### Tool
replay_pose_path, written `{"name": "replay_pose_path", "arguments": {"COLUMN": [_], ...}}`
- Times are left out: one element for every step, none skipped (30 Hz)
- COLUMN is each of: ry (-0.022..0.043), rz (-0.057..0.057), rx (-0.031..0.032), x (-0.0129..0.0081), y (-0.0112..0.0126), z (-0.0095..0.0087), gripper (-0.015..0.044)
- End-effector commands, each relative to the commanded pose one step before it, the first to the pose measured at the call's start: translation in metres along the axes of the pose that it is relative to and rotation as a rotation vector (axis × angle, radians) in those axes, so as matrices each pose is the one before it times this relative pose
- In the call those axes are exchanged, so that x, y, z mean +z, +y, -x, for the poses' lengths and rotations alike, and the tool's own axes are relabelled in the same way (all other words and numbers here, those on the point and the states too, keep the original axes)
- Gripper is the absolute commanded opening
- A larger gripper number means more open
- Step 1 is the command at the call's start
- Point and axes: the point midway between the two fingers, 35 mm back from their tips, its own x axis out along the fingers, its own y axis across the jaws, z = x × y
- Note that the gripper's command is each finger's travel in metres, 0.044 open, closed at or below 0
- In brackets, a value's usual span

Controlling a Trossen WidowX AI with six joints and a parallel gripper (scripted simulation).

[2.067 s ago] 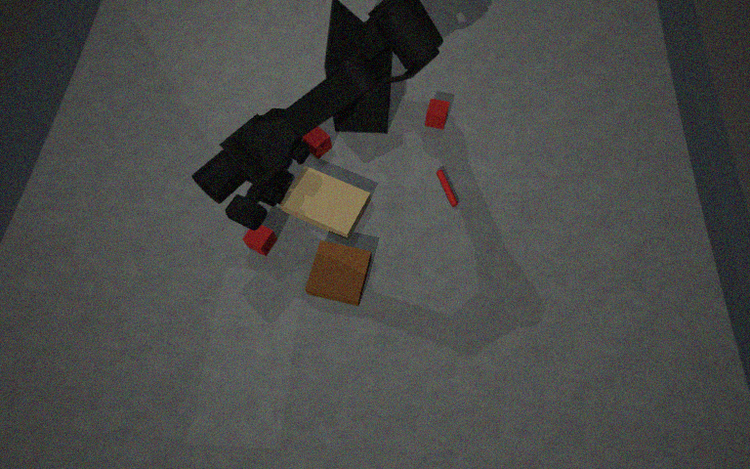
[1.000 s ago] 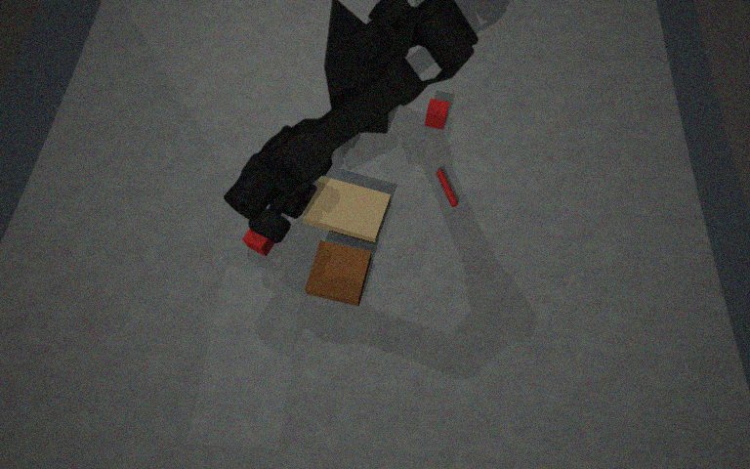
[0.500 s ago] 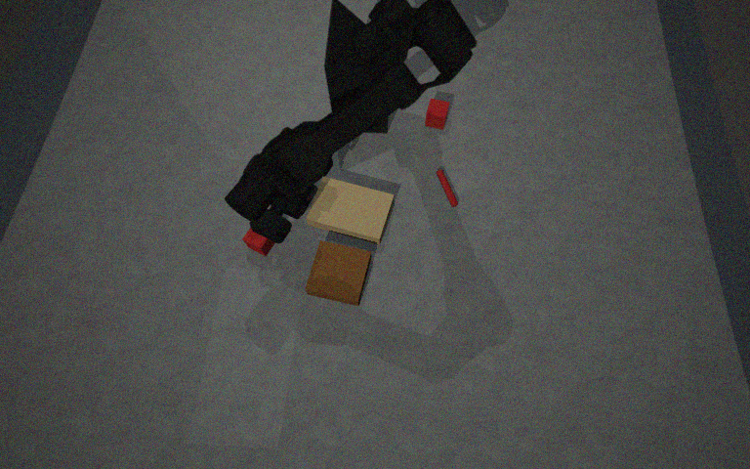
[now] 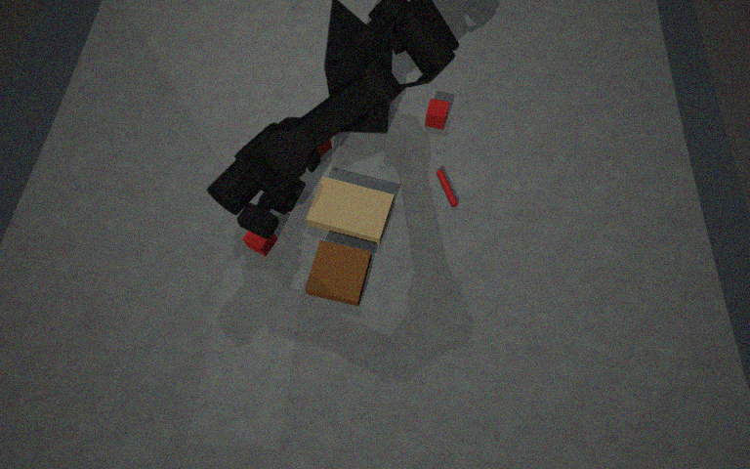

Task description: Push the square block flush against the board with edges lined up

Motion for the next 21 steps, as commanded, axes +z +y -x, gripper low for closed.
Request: {"name": "replay_pose_path", "arguments": {"ry": [-0.00438,0.00021,0.00022,0.00023,0.00025,0.00026,0.00022,0.00014,0.00370,-0.00168,-0.00225,-0.00153,-0.00056,-0.00012,0.00000,0.00000,0.00000,0.00014,0.00057,0.00125,0.00119], "rz": [0.0015,0.0001,0.0001,0.0001,0.0001,0.0001,0.0001,0.0001,-0.0017,0.0002,0.0004,0.0005,0.0004,0.0001,0.0000,0.0000,0.0000,0.0000,0.0001,0.0003,0.0002], "rx": [-0.00275,-0.00014,-0.00014,-0.00015,-0.00016,-0.00016,-0.00013,-0.00008,0.00319,0.00010,-0.00034,-0.00094,-0.00083,-0.00032,0.00000,0.00000,0.00000,-0.00009,-0.00036,-0.00083,-0.00069], "x": [0.00681,0.00165,0.00165,0.00165,0.00165,0.00165,0.00134,0.00081,-0.00414,0.00010,0.00012,0.00006,-0.00001,-0.00001,0.00000,0.00000,0.00000,-0.00245,-0.00738,-0.01114,-0.00746], "y": [0.00009,0.00004,0.00003,0.00002,0.00001,0.00000,-0.00001,-0.00001,0.00053,0.00074,0.00058,-0.00025,-0.00056,-0.00026,0.00000,0.00000,0.00000,0.00019,0.00047,0.00039,0.00007], "z": [-0.00052,-0.00007,-0.00007,-0.00008,-0.00008,-0.00009,-0.00007,-0.00004,0.00352,0.00897,0.01518,0.01543,0.00936,0.00313,0.00000,0.00000,0.00000,-0.00004,-0.00016,-0.00038,-0.00033], "gripper": [0.0000,0.0000,0.0000,0.0000,0.0000,0.0000,0.0000,0.0000,0.0000,0.0000,0.0000,0.0000,0.0000,0.0000,0.0000,0.0000,0.0000,0.0000,0.0000,0.0000,0.0000]}}
